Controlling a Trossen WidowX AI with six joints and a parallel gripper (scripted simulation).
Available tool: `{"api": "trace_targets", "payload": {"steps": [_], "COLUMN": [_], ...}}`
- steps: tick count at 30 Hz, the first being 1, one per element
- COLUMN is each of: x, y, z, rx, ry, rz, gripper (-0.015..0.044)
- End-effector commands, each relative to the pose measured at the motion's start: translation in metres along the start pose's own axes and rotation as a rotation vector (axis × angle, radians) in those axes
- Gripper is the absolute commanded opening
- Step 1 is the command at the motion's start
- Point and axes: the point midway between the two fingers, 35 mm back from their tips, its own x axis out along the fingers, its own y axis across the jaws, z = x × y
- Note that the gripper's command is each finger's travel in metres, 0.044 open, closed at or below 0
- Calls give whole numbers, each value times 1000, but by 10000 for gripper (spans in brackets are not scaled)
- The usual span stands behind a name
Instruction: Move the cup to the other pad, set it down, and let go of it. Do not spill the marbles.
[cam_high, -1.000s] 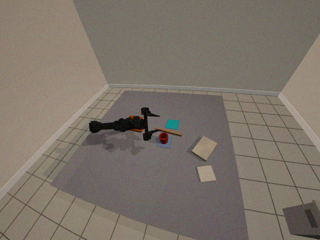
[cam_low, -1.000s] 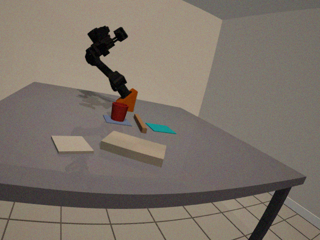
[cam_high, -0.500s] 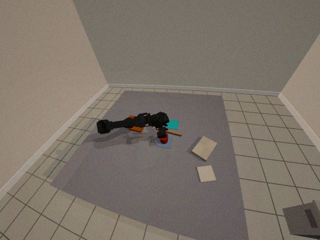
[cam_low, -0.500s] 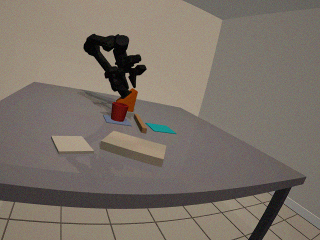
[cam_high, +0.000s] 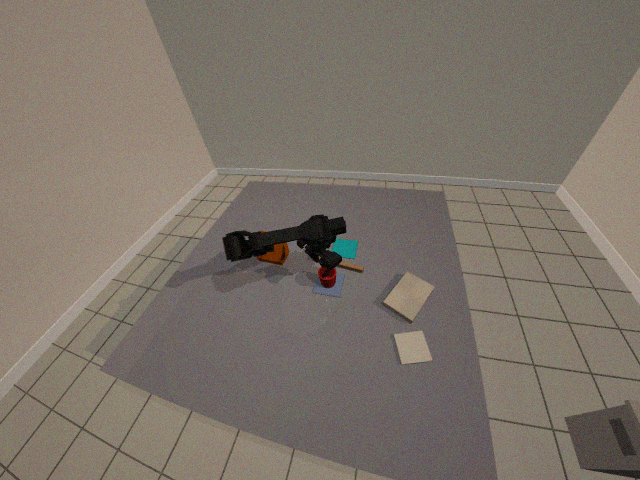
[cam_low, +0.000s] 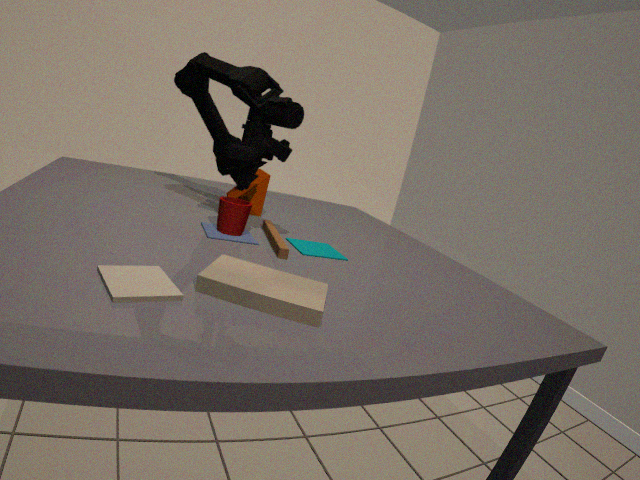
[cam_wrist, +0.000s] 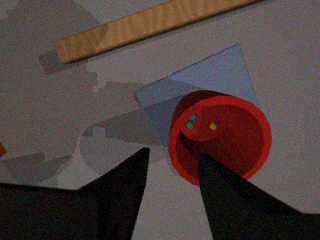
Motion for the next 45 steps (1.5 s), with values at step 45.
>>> {"api": "trace_targets", "payload": {"steps": [45], "x": [64], "y": [-2], "z": [-1], "rx": [-19], "ry": [11], "rz": [-13], "gripper": [148]}}
